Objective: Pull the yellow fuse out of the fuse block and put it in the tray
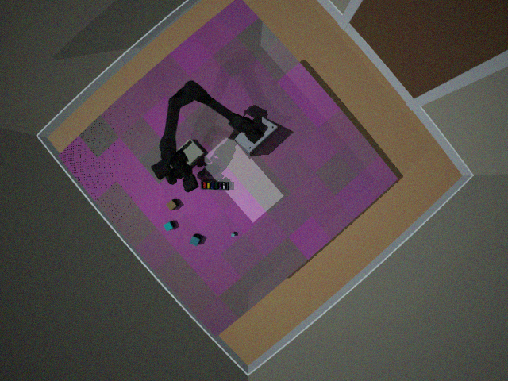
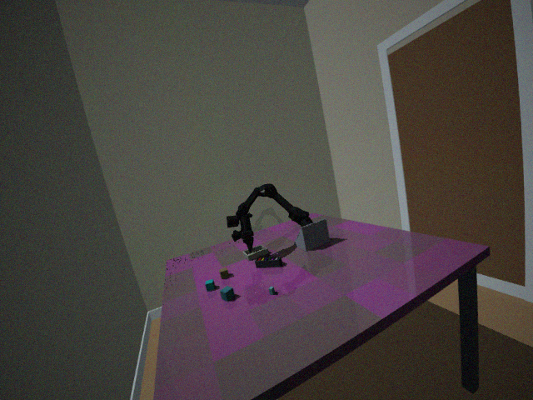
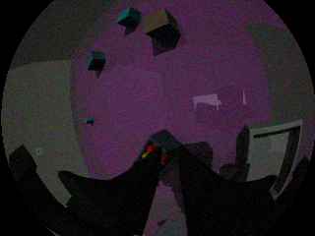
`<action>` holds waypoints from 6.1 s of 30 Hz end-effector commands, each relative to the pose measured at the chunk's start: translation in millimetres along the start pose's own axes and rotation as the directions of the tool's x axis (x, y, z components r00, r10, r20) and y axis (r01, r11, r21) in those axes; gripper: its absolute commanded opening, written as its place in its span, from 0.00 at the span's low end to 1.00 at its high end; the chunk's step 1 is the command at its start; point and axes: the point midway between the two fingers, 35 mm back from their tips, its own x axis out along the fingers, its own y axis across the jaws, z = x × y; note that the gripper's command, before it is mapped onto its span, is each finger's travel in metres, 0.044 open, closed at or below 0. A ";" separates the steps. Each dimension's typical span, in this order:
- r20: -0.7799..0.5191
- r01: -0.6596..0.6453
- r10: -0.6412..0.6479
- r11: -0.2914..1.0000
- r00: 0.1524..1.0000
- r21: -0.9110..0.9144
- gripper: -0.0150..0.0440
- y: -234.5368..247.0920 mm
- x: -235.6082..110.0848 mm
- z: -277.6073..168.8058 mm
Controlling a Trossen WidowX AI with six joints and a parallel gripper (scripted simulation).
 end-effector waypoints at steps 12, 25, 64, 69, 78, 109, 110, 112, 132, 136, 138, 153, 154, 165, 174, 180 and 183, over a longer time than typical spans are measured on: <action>-0.062 0.173 -0.468 0.442 0.882 -0.880 0.38 61.6 24.4 -52.2; -0.062 0.173 -0.468 0.442 0.882 -0.880 0.38 56.9 33.5 -52.6; -0.061 0.174 -0.469 0.442 0.881 -0.880 0.38 45.9 54.8 -54.4; -0.061 0.174 -0.469 0.442 0.881 -0.880 0.38 43.7 58.8 -54.7; -0.064 0.172 -0.465 0.447 0.883 -0.878 0.36 43.5 60.2 -54.7; -0.064 0.172 -0.465 0.446 0.883 -0.878 0.25 48.0 52.4 -53.8; -0.064 0.172 -0.465 0.446 0.883 -0.878 0.25 48.3 52.0 -53.8; -0.063 0.172 -0.465 0.446 0.883 -0.878 0.25 48.7 51.2 -53.7; -0.063 0.172 -0.466 0.445 0.883 -0.879 0.25 53.4 42.6 -53.1; -0.063 0.172 -0.466 0.445 0.883 -0.879 0.25 54.3 40.9 -53.0; -0.063 0.172 -0.466 0.445 0.883 -0.879 0.25 54.7 40.0 -52.9; -0.062 0.172 -0.467 0.444 0.882 -0.880 0.25 58.1 33.4 -52.7; -0.062 0.172 -0.467 0.444 0.882 -0.880 0.25 58.3 33.0 -52.7; -0.062 0.173 -0.467 0.443 0.882 -0.880 0.25 60.7 28.1 -52.5; -0.062 0.172 -0.467 0.443 0.882 -0.880 0.25 64.8 20.5 -52.0; -0.062 0.172 -0.467 0.443 0.882 -0.880 0.25 69.4 12.0 -51.4; -0.062 0.172 -0.467 0.443 0.882 -0.880 0.25 71.5 7.9 -51.3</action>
